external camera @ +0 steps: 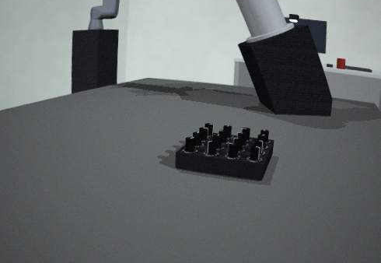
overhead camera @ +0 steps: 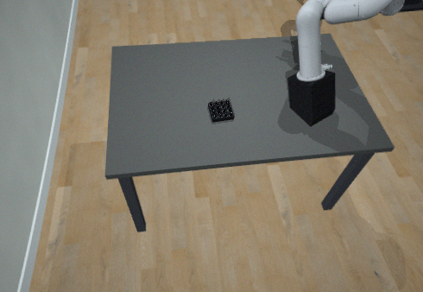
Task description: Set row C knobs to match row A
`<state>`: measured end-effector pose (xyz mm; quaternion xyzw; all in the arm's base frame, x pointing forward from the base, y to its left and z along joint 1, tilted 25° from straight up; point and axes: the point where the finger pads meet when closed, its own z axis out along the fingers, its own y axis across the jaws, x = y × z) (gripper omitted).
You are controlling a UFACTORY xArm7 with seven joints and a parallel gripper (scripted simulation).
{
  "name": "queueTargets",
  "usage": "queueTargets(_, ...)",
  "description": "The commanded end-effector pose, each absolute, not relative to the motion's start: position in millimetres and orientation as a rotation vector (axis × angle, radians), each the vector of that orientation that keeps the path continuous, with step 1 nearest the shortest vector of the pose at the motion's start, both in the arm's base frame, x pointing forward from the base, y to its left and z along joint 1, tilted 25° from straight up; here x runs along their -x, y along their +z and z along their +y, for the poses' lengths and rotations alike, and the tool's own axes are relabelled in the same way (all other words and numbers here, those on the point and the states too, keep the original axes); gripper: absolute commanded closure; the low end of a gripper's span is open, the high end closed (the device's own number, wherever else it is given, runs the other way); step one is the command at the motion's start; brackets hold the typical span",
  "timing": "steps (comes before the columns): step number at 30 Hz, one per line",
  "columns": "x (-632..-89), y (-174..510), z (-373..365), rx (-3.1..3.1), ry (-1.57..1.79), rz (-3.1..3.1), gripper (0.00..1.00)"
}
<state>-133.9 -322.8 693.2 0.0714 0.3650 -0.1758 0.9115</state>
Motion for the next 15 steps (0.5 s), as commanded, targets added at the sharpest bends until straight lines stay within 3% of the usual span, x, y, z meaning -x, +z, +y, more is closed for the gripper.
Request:
queueTargets(1,125,721,-287,-0.054,-0.453,0.764,0.00)
queueTargets(15,88,774,-189,0.200,-0.688,0.789,0.00)
